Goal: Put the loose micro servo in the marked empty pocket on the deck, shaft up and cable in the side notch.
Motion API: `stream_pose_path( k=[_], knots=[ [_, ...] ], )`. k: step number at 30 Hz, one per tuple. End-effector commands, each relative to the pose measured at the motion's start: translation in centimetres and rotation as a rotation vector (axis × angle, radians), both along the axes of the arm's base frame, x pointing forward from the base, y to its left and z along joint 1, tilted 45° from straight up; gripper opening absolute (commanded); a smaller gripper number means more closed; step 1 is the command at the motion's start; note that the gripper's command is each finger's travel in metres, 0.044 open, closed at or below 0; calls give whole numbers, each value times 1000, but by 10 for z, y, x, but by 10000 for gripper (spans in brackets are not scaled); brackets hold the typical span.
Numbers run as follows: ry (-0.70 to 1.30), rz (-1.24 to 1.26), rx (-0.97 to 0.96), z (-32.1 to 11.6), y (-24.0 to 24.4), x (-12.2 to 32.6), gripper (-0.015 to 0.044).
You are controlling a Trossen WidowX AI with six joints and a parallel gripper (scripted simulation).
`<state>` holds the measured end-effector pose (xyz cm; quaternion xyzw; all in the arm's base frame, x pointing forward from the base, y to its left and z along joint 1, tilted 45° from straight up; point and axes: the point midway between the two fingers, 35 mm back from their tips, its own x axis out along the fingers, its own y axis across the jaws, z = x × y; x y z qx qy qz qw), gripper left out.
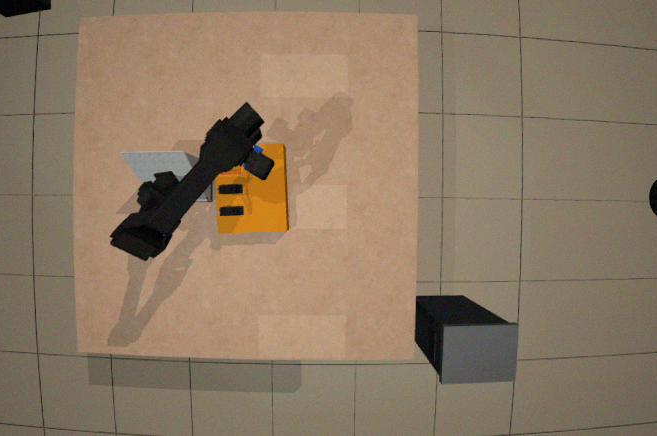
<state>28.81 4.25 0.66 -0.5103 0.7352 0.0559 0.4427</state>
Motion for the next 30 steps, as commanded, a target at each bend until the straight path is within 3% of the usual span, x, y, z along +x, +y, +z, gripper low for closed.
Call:
stream_pose_path(
  k=[1, 24, 30],
  knots=[
    [-96, -98, -8, 0, 1, 0, 0],
    [-653, -662, -78, 0, 1, 0, 0],
    [-689, -699, -82, 0, 1, 0, 0]
  ],
)
